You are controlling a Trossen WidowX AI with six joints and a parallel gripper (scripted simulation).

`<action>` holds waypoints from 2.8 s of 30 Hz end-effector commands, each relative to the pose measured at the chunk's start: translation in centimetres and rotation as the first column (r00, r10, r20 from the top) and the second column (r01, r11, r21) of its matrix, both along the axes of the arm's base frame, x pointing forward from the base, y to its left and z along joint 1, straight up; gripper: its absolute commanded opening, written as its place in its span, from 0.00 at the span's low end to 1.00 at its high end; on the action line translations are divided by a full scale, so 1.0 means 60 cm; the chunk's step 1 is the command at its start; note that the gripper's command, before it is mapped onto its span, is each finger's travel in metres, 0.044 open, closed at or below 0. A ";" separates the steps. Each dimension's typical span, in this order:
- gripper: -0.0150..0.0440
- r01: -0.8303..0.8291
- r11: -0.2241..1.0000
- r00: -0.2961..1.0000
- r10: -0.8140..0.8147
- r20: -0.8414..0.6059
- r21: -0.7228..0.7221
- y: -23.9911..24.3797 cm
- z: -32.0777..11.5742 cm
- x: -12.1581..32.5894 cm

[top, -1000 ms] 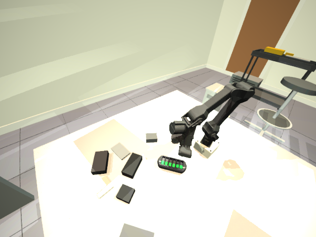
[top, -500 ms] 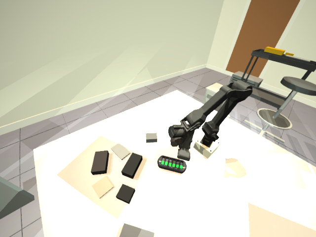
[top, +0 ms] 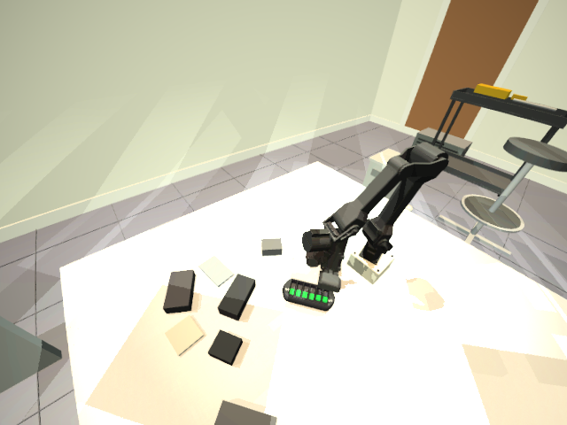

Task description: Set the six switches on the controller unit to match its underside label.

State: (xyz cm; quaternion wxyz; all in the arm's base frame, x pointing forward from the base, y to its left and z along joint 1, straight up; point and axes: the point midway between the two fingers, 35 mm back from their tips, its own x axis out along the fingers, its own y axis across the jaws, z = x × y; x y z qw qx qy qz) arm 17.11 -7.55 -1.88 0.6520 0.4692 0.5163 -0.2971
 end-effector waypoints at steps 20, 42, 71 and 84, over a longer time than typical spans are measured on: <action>0.25 -0.004 1.000 1.000 0.004 -0.004 0.008 0.008 -0.003 0.011; 0.25 -0.004 1.000 1.000 0.004 -0.002 0.009 0.018 -0.003 0.037; 0.25 -0.004 1.000 1.000 0.004 0.000 0.010 0.029 -0.001 0.096; 0.25 -0.004 1.000 1.000 0.004 0.002 0.010 0.030 0.000 0.121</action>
